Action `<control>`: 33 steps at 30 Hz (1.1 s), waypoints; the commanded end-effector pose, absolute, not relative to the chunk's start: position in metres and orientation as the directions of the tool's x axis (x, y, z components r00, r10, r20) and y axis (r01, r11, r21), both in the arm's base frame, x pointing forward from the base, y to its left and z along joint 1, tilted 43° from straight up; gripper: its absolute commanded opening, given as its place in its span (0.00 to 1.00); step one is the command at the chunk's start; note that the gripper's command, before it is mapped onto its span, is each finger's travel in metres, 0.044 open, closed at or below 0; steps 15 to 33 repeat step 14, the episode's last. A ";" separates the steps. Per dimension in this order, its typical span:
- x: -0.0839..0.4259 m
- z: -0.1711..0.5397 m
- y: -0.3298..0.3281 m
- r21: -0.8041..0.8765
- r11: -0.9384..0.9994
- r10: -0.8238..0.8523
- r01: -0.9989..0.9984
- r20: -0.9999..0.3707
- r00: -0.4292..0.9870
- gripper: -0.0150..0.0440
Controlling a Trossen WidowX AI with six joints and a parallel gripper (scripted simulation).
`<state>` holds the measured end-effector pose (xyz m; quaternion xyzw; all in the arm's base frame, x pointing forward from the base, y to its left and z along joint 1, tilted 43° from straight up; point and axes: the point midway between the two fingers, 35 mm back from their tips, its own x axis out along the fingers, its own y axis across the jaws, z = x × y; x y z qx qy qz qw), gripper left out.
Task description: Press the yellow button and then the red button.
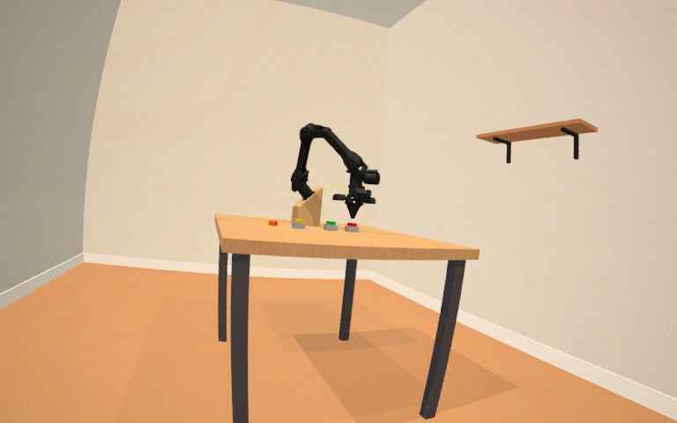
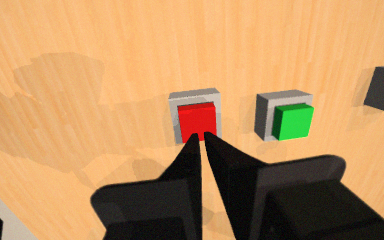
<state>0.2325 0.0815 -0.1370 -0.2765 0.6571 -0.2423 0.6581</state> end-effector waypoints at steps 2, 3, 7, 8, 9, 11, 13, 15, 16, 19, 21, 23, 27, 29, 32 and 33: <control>0.236 -0.133 0.103 -0.676 0.736 -0.676 -0.038 -0.737 0.018 0.42; 0.237 -0.132 0.116 -0.675 0.737 -0.674 -0.038 -0.738 0.018 0.47; 0.235 -0.128 0.163 -0.674 0.738 -0.673 -0.038 -0.739 0.017 0.64; 0.235 -0.127 0.169 -0.674 0.738 -0.674 -0.038 -0.739 0.017 0.69; 0.234 -0.127 0.171 -0.674 0.738 -0.674 -0.038 -0.739 0.017 0.73; 0.234 -0.127 0.171 -0.674 0.738 -0.674 -0.038 -0.739 0.017 0.82; 0.234 -0.127 0.171 -0.674 0.738 -0.674 -0.038 -0.739 0.017 0.91; 0.234 -0.127 0.171 -0.674 0.738 -0.674 -0.038 -0.739 0.017 0.91; 0.234 -0.127 0.171 -0.674 0.738 -0.674 -0.038 -0.739 0.017 0.91; 0.234 -0.127 0.171 -0.674 0.738 -0.674 -0.038 -0.739 0.017 0.91; 0.234 -0.127 0.171 -0.674 0.738 -0.674 -0.038 -0.739 0.017 0.91; 0.234 -0.127 0.171 -0.674 0.738 -0.674 -0.038 -0.739 0.017 0.91; 0.234 -0.127 0.171 -0.674 0.738 -0.674 -0.038 -0.739 0.017 0.91; 0.234 -0.127 0.171 -0.674 0.738 -0.674 -0.038 -0.739 0.017 0.91; 0.234 -0.127 0.171 -0.674 0.738 -0.674 -0.038 -0.739 0.017 0.91; 0.234 -0.127 0.171 -0.674 0.738 -0.674 -0.038 -0.739 0.017 0.91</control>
